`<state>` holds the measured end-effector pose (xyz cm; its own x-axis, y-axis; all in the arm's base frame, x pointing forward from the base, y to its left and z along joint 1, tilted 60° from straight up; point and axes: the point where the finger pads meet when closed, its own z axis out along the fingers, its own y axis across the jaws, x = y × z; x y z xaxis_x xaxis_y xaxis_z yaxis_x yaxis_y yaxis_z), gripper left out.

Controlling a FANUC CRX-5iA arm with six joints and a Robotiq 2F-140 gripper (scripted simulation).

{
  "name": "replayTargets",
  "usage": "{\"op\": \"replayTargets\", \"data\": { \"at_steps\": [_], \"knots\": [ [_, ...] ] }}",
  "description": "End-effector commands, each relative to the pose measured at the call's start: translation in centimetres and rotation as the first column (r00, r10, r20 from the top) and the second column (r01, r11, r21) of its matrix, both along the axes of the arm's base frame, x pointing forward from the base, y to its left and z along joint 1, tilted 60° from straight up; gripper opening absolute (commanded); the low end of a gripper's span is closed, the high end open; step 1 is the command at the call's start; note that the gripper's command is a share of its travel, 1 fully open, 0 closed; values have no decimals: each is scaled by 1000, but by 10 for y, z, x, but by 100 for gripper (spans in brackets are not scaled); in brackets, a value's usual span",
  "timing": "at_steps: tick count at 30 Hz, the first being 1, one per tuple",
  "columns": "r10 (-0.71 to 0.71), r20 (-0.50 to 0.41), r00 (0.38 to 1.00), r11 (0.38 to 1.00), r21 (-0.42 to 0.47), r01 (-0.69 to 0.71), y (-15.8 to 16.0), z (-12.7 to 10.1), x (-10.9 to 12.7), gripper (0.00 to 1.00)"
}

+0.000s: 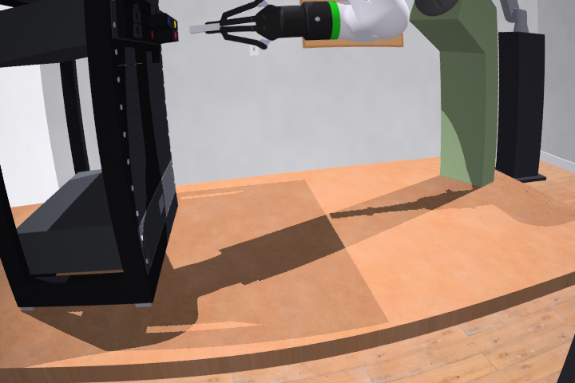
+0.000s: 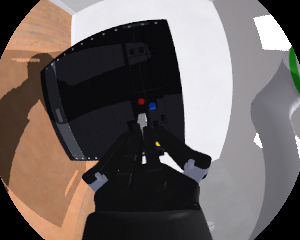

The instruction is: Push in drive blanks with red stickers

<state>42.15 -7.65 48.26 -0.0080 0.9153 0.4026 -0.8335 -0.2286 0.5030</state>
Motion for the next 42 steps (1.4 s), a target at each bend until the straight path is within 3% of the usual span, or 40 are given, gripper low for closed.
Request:
{"op": "replayTargets", "data": {
  "at_steps": [1,22,37,42],
  "knots": [
    [0,0,1000,1000,0,0,1,-1,-1,0],
    [0,0,1000,1000,0,0,-9,-5,-1,0],
    [0,0,1000,1000,0,0,-81,-37,0,0],
    [0,0,1000,1000,0,0,-92,-42,0,0]
  ]
}}
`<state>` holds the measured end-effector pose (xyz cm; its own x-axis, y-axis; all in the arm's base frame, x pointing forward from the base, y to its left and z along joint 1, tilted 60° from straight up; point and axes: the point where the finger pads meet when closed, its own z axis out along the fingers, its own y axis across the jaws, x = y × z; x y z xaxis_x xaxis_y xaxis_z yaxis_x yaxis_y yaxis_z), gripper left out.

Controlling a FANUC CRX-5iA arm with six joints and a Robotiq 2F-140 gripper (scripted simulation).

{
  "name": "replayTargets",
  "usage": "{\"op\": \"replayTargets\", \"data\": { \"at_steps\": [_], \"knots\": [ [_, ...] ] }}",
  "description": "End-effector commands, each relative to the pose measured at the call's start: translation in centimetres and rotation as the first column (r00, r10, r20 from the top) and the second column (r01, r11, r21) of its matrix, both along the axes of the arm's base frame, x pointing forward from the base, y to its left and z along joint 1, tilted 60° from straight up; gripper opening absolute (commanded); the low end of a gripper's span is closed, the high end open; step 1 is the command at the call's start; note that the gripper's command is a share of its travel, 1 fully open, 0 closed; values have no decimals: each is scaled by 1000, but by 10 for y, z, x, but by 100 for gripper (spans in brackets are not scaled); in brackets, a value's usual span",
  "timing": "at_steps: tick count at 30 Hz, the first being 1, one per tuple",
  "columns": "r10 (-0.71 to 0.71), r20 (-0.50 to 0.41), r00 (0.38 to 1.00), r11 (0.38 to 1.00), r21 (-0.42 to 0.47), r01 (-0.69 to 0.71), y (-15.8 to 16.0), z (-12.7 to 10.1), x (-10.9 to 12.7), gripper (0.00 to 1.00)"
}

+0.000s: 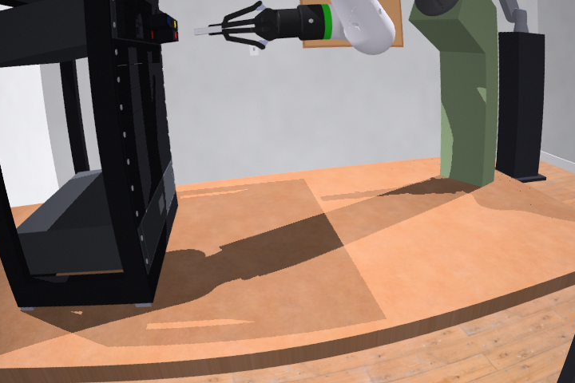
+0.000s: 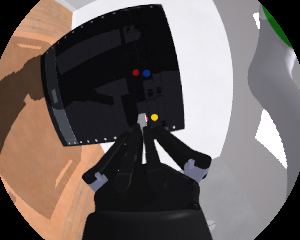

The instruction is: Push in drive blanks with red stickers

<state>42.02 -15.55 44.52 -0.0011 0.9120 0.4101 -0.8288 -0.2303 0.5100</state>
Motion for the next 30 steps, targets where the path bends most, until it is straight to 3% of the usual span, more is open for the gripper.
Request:
{"op": "replayTargets", "data": {
  "at_steps": [1,10,20,30],
  "knots": [
    [3,11,1000,1000,-8,-3,-15,-6,2,0],
    [3,11,1000,1000,-8,-3,-21,-7,2,0],
    [3,11,1000,1000,-8,-3,-34,21,22,0],
    [3,11,1000,1000,-8,-3,-34,22,23,0]
  ]
}}
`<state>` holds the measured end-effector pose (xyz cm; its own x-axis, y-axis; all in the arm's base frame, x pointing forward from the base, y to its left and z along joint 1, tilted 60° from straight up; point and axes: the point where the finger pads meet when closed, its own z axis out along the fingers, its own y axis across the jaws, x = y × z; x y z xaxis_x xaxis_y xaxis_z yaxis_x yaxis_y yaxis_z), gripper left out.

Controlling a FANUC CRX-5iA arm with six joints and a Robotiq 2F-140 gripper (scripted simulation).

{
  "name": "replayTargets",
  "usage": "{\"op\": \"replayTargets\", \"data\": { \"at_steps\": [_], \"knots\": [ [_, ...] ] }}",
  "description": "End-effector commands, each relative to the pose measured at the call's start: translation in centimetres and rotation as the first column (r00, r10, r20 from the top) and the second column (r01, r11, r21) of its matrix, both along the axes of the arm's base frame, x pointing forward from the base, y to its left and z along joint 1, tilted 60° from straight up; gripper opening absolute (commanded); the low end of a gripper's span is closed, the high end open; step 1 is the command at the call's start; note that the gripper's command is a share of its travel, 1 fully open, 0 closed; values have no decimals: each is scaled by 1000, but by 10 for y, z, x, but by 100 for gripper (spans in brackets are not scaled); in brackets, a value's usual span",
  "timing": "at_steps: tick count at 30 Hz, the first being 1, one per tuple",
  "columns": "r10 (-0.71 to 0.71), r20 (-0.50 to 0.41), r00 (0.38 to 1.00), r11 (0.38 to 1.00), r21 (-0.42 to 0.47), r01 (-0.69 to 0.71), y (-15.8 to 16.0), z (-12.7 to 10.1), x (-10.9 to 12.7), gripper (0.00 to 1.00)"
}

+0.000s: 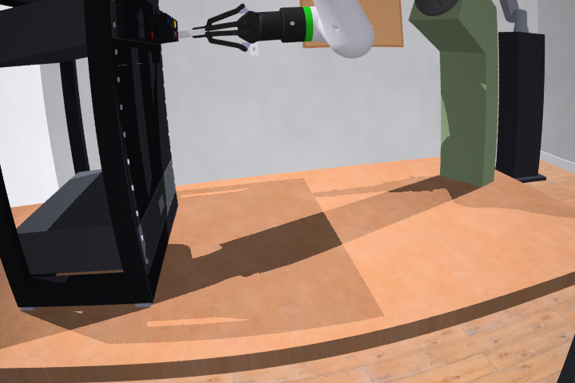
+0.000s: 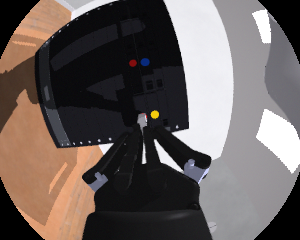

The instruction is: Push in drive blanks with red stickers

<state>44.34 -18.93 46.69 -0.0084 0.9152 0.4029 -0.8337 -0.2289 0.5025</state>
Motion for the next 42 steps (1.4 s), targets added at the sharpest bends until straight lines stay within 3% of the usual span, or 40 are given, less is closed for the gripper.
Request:
{"op": "replayTargets", "data": {
  "at_steps": [1,42],
  "knots": [
    [0,0,1000,1000,0,0,0,0,0,0],
    [0,0,1000,1000,0,0,-4,8,6,0]
  ]
}}
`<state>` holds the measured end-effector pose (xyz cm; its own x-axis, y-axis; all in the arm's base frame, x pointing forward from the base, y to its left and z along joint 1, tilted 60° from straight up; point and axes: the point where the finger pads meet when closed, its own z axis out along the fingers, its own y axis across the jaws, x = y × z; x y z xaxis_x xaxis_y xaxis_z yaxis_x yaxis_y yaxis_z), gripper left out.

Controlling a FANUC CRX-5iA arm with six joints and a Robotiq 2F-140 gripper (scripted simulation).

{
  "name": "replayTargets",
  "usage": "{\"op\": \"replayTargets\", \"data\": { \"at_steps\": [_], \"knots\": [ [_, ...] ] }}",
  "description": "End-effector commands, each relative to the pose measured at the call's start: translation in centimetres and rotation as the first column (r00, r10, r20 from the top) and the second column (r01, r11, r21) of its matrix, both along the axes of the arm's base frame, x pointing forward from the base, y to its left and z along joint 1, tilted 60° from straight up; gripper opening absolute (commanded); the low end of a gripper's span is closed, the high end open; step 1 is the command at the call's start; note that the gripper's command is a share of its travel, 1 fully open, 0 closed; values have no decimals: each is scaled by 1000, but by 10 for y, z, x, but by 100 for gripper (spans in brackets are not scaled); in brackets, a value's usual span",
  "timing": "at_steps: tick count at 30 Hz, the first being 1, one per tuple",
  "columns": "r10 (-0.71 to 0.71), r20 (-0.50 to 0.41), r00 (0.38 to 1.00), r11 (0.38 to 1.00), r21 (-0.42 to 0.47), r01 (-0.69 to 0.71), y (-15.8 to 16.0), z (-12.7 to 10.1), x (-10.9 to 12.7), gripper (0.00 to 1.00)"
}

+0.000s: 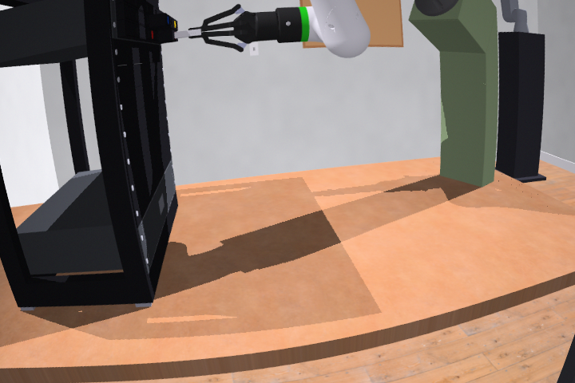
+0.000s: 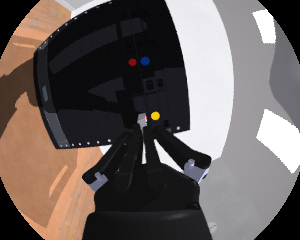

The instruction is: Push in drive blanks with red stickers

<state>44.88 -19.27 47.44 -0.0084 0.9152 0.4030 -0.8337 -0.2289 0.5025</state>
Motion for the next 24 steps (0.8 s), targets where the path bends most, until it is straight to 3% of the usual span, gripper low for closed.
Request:
{"op": "replayTargets", "data": {
  "at_steps": [1,24],
  "knots": [
    [0,0,1000,1000,0,0,0,0,0,0],
    [0,0,1000,1000,0,0,-4,8,6,0]
  ]
}}
